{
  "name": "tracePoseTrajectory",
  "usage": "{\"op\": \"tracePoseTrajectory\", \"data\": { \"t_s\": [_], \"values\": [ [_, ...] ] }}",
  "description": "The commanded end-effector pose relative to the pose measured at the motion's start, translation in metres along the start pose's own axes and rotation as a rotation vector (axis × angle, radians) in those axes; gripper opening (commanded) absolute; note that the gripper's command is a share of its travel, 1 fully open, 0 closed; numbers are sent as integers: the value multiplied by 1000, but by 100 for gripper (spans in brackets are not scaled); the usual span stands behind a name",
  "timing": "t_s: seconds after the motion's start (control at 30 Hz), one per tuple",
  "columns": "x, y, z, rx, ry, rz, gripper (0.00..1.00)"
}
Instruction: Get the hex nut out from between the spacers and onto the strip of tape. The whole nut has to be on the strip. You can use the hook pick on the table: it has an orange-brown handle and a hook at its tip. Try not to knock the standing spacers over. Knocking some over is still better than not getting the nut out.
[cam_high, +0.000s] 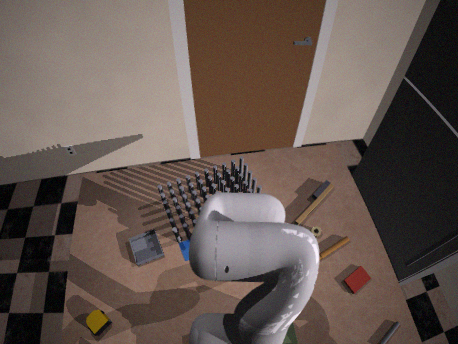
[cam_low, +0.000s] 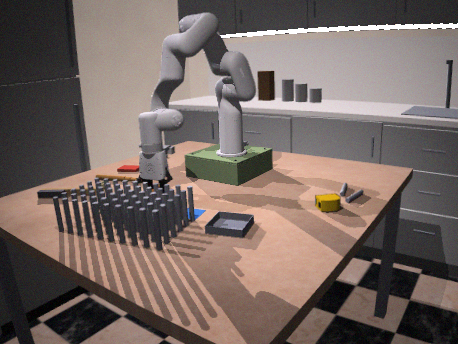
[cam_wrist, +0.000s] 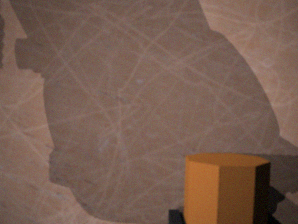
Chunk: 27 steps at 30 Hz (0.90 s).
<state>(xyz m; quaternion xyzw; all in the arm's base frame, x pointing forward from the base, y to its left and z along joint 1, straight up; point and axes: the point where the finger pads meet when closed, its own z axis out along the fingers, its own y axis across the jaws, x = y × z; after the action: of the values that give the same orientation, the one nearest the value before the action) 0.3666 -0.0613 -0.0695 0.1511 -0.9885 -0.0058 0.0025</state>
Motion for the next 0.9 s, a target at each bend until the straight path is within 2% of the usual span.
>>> {"op": "tracePoseTrajectory", "data": {
  "t_s": [0.0,0.5,0.87],
  "values": [
    [6,-1,-1,1,-4,0,0],
    [53,-2,-1,1,-4,0,0],
    [73,-2,-1,1,-4,0,0]
  ]
}}
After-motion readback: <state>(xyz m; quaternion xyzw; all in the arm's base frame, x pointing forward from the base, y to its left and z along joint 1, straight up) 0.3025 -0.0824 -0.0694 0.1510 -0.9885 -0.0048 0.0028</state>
